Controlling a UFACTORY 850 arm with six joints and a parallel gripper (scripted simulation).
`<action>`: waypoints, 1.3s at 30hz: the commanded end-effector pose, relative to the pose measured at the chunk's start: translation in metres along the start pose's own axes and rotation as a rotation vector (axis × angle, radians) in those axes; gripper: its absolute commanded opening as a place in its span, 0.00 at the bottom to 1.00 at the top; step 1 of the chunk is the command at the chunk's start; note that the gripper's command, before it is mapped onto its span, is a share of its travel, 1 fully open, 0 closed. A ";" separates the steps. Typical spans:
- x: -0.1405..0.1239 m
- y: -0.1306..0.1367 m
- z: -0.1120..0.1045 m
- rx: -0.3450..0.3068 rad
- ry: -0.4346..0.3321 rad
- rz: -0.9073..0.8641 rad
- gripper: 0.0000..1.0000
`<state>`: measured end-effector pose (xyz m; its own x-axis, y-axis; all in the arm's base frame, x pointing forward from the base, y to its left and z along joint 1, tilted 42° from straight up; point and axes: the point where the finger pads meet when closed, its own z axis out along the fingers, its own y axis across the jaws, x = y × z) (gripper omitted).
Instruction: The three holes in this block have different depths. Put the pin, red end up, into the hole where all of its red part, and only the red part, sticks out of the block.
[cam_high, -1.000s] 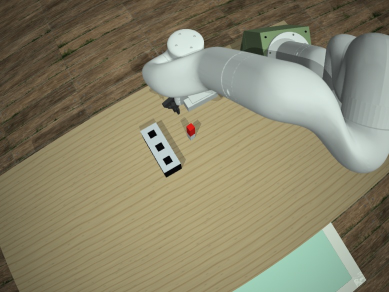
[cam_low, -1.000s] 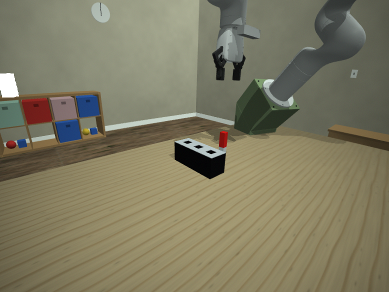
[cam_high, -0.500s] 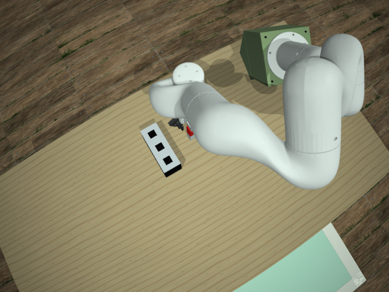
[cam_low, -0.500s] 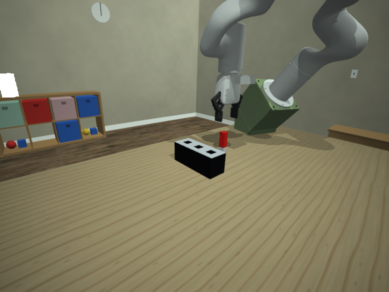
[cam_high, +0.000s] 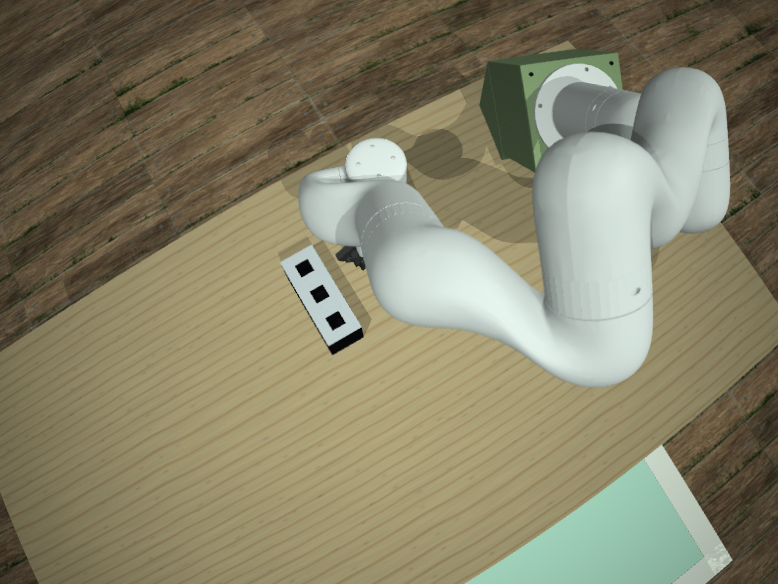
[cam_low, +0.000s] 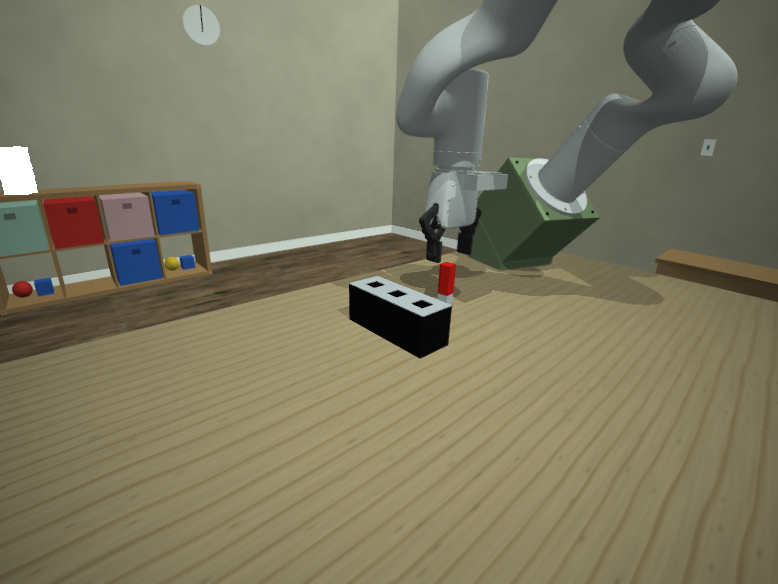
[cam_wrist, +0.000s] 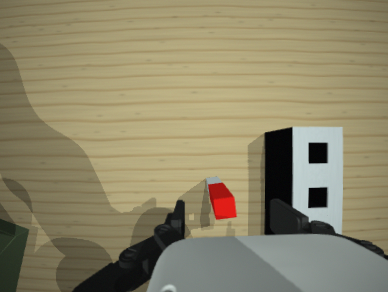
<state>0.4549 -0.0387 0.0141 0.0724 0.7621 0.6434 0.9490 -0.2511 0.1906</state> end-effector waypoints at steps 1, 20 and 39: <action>0.000 0.000 0.000 -0.001 0.000 0.000 1.00; 0.000 0.000 0.040 -0.001 0.000 0.000 1.00; 0.000 0.000 0.039 -0.001 0.000 -0.001 0.00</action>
<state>0.4668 -0.0148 -0.0153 0.0720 0.7623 0.6432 0.9489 -0.2510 0.1912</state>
